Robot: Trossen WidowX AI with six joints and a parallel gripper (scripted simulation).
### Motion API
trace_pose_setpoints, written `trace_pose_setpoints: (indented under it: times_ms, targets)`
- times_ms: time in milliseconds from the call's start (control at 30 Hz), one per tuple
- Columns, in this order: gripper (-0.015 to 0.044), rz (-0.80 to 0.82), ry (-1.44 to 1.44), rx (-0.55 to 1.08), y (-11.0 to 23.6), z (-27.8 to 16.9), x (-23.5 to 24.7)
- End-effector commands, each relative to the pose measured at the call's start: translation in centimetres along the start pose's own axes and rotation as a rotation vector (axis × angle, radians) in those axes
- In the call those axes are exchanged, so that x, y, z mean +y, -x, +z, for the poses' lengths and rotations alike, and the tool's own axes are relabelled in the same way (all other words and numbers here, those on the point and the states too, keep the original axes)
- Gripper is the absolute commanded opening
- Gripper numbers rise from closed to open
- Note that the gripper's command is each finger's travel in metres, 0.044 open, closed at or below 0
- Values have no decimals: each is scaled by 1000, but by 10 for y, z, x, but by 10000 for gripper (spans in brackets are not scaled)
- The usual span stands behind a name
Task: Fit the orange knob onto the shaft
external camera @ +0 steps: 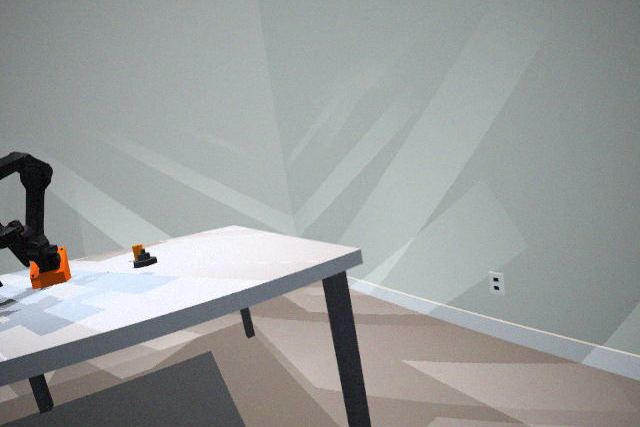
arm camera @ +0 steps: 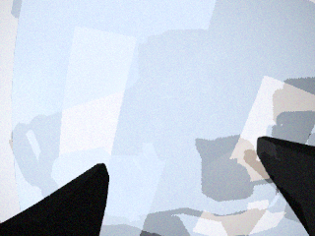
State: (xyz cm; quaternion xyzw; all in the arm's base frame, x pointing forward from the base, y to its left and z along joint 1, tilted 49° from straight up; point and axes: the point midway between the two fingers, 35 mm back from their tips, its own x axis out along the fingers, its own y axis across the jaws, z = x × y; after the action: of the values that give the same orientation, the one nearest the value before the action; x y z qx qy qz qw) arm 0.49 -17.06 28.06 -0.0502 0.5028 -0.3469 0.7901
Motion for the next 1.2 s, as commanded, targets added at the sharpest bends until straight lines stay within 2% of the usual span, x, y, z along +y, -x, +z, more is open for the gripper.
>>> trace_pose_setpoints:
  times_ms: [0, 200, 467, 733, 800, 967, 1167]
  targets:
    - [426, -1, 8, 4, 0, 0, 0]
    - [440, -67, 269, 117, -5, -2, 10]
    - [440, -258, 583, 207, -2, 2, 10]
    - [440, -277, 604, 210, -1, 3, 10]
    - [440, -253, 592, 201, -7, 8, 10]
    - [440, -88, 521, 172, -49, 49, 27]
    - [440, 62, 467, 210, -96, 97, 78]
